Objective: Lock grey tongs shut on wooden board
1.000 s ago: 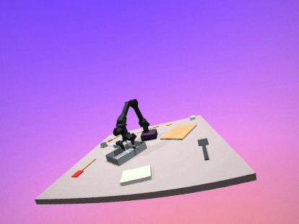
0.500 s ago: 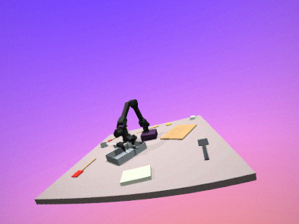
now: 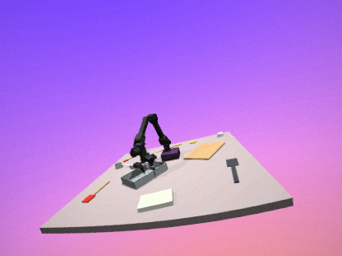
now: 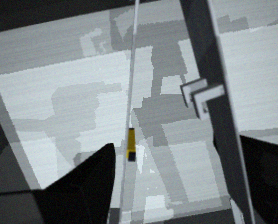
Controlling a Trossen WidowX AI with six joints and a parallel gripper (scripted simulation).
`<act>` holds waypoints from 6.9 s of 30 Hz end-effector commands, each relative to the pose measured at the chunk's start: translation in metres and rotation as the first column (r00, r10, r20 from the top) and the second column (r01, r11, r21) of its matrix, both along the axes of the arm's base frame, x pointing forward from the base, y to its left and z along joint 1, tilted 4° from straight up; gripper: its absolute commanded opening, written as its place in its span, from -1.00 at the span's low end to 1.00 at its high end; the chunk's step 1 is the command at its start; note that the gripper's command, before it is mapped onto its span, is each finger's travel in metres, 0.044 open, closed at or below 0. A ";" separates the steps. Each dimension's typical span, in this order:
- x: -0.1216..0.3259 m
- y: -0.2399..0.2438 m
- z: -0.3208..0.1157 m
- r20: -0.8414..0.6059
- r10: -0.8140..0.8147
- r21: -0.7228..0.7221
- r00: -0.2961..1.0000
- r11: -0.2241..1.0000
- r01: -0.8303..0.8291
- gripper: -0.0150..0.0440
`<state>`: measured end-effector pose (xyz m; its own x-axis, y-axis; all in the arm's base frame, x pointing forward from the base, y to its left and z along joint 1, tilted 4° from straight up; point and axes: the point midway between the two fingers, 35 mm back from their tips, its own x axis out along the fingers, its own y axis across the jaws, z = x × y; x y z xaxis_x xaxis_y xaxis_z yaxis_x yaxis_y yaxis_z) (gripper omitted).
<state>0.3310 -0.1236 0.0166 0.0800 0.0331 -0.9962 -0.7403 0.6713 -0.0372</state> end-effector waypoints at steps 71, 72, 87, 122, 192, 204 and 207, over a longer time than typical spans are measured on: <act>-0.007 -0.004 0.098 -0.004 -0.003 0.006 1.000 1.000 0.003 -1.00; -0.007 -0.004 0.098 -0.004 -0.003 0.006 1.000 1.000 0.003 -1.00; 0.009 0.060 0.099 -0.016 -0.177 0.018 0.984 0.984 0.177 -1.00; -0.019 0.256 0.109 -0.061 -0.654 0.059 0.754 0.752 0.657 -1.00; -0.278 0.458 0.107 -0.163 -0.980 0.018 -0.112 -0.116 0.993 -1.00; -0.277 0.459 0.101 -0.205 -0.968 -0.089 -0.144 -0.128 0.988 -1.00; -0.277 0.460 0.097 -0.245 -0.954 -0.180 -0.172 -0.130 0.975 -1.00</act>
